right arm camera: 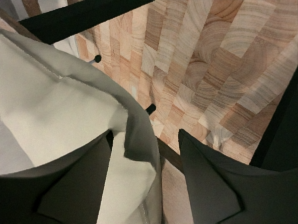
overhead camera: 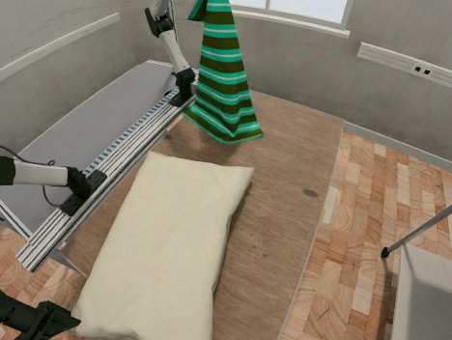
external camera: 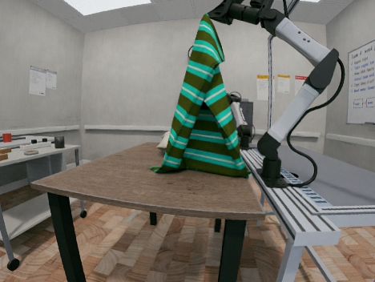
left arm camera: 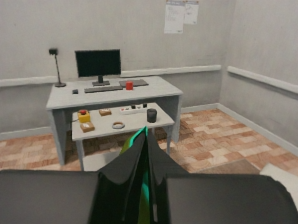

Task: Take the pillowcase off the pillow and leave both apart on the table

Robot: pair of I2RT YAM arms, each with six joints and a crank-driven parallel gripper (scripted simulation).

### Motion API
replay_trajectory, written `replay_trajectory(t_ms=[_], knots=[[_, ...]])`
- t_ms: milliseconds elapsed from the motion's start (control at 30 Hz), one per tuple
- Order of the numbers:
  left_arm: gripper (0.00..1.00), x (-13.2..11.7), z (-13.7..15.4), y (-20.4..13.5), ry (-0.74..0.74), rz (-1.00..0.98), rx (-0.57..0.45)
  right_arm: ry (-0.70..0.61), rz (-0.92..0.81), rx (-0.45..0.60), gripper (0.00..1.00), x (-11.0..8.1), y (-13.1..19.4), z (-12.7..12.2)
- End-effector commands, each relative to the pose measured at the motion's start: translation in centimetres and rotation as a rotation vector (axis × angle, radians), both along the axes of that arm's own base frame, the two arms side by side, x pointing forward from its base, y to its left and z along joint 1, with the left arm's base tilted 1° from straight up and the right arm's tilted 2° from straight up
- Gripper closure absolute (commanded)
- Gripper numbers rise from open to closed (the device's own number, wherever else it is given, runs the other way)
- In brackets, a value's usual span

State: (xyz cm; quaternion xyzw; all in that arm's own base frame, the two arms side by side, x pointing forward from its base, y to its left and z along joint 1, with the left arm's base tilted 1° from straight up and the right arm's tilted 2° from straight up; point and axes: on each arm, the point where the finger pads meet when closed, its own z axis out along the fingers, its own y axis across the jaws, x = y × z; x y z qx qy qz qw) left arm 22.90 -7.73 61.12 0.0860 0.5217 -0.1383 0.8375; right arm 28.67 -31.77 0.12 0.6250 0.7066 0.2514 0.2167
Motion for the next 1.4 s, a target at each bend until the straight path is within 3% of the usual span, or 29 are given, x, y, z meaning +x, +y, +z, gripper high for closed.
replay_trajectory(t_ms=[0, 133, 167, 200, 633, 700, 733, 800, 1200, 1367], knots=[[0.99, 0.4, -0.1, -0.2, -0.003, 0.000, 0.004, -0.033, 0.010, -0.064, 0.37, 1.0, -1.0, 3.5], [0.99, 0.4, -0.1, -0.2, -0.003, 0.000, 0.004, -0.033, 0.009, -0.062, 0.37, 1.0, -0.9, 4.0], [0.99, 0.4, -0.1, -0.2, -0.003, 0.000, 0.004, -0.020, 0.007, -0.037, 0.37, 0.8, -0.8, 3.1], [0.99, 0.4, -0.1, -0.2, -0.003, 0.000, 0.004, -0.033, 0.006, -0.063, 0.37, 1.1, -0.9, 4.6], [0.99, 0.4, -0.1, -0.2, -0.003, 0.000, 0.004, -0.036, 0.006, -0.063, 0.37, 1.2, -0.9, 8.0], [0.99, 0.4, -0.1, -0.2, -0.003, 0.000, 0.004, -0.036, 0.006, -0.063, 0.37, 1.2, -0.9, 8.0], [0.99, 0.4, -0.1, -0.2, -0.003, 0.000, 0.004, -0.021, 0.008, -0.036, 0.37, 1.0, -0.8, 6.8], [0.99, 0.4, -0.1, -0.2, -0.003, 0.000, 0.004, -0.039, 0.006, -0.068, 0.37, 1.2, -0.9, 9.0], [0.99, 0.4, -0.1, -0.2, -0.003, 0.000, 0.004, -0.034, 0.006, -0.063, 0.37, 1.2, -0.8, 11.7], [0.99, 0.4, -0.1, -0.2, -0.003, 0.000, 0.004, -0.014, 0.007, -0.026, 0.37, 1.1, -0.7, 10.2]])
